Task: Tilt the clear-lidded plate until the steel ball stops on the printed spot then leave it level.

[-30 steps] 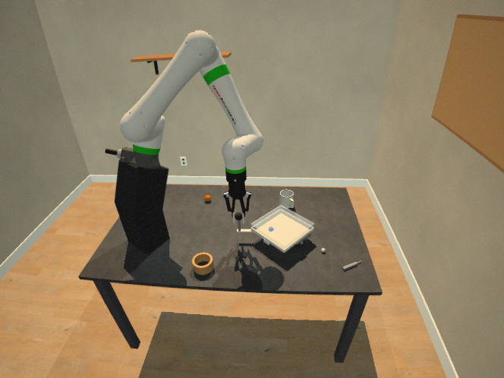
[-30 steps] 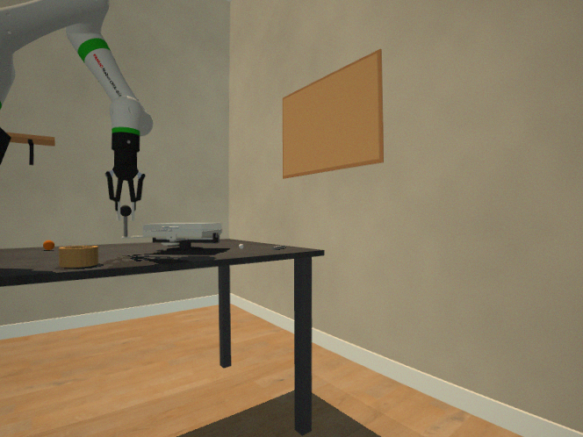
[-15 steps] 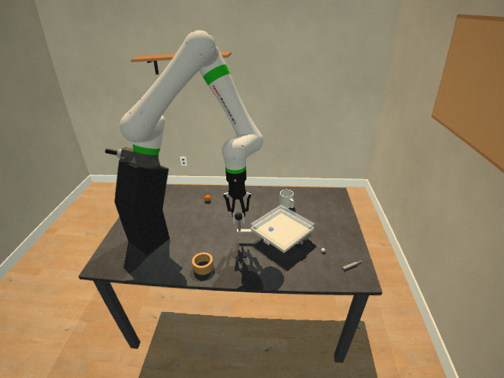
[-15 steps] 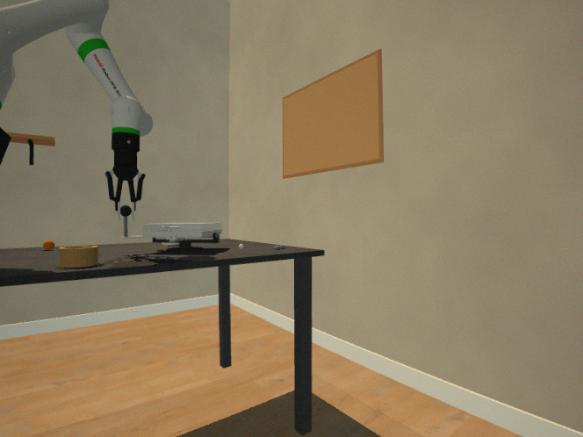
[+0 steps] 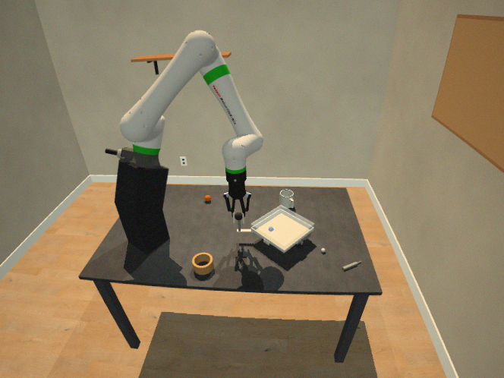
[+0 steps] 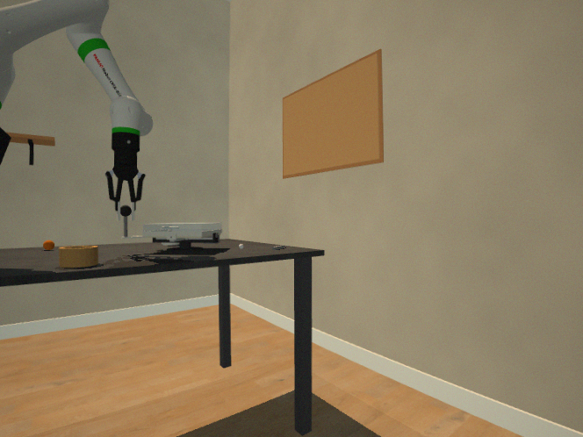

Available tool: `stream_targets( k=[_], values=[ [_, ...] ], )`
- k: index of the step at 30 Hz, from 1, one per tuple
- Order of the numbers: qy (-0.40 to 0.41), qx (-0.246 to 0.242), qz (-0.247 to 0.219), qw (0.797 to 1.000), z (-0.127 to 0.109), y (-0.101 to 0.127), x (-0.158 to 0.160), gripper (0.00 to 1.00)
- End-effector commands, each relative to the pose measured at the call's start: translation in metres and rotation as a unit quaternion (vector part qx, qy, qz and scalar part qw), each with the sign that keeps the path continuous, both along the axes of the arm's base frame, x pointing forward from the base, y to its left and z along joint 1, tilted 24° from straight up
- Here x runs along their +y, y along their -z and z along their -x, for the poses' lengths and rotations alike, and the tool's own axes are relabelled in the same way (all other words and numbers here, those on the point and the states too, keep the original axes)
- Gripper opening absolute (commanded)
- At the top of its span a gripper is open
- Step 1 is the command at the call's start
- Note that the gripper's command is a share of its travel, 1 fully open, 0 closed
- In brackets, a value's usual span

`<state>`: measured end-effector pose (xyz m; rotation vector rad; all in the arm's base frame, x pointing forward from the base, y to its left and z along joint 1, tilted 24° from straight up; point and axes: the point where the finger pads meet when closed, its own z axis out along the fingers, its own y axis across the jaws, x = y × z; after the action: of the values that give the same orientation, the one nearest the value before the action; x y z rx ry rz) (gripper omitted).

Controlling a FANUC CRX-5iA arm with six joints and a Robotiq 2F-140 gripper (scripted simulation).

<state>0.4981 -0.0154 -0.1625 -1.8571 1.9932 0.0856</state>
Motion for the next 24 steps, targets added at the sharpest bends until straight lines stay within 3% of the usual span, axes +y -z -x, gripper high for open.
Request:
stream_targets(
  k=[1,11,12,24],
  values=[
    [0.0,0.0,0.0,1.0,0.0,-0.0001,-0.0002,0.1],
    [0.0,0.0,0.0,1.0,0.0,-0.0001,-0.0002,0.1],
    [0.0,0.0,0.0,1.0,0.0,-0.0001,-0.0002,0.42],
    [0.0,0.0,0.0,1.0,0.0,-0.0001,-0.0002,0.42]
  ],
)
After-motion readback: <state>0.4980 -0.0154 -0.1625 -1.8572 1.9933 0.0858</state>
